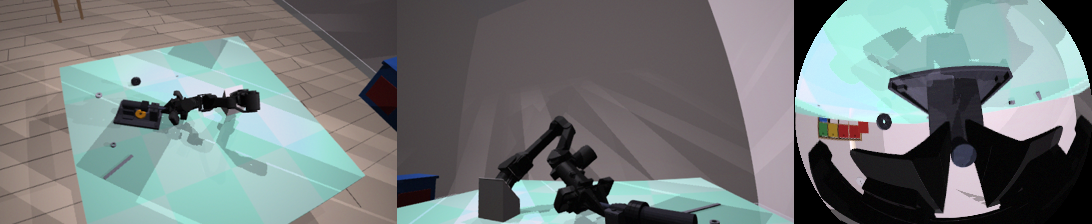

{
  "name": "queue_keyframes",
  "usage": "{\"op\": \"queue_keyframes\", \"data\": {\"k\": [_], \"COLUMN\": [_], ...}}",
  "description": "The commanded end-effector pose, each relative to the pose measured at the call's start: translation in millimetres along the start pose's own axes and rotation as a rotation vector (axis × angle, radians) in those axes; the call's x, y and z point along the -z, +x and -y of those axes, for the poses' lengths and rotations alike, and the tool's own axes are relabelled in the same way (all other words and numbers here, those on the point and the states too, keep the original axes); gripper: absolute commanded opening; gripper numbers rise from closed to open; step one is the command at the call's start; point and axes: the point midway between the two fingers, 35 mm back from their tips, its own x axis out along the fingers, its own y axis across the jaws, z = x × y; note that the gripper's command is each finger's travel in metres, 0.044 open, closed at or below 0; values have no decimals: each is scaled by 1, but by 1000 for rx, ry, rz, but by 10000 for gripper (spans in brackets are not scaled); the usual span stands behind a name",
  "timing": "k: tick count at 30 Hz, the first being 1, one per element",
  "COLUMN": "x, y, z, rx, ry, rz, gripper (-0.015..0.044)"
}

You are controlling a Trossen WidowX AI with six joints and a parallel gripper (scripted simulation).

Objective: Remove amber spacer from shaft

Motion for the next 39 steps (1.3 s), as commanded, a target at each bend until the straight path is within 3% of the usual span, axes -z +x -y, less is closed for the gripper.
{"op": "queue_keyframes", "data": {"k": [1,39], "x": [3,8], "y": [2,10], "z": [1,2], "rx": [2,2], "ry": [-5,-6], "rz": [-6,-6], "gripper": [0,0]}}
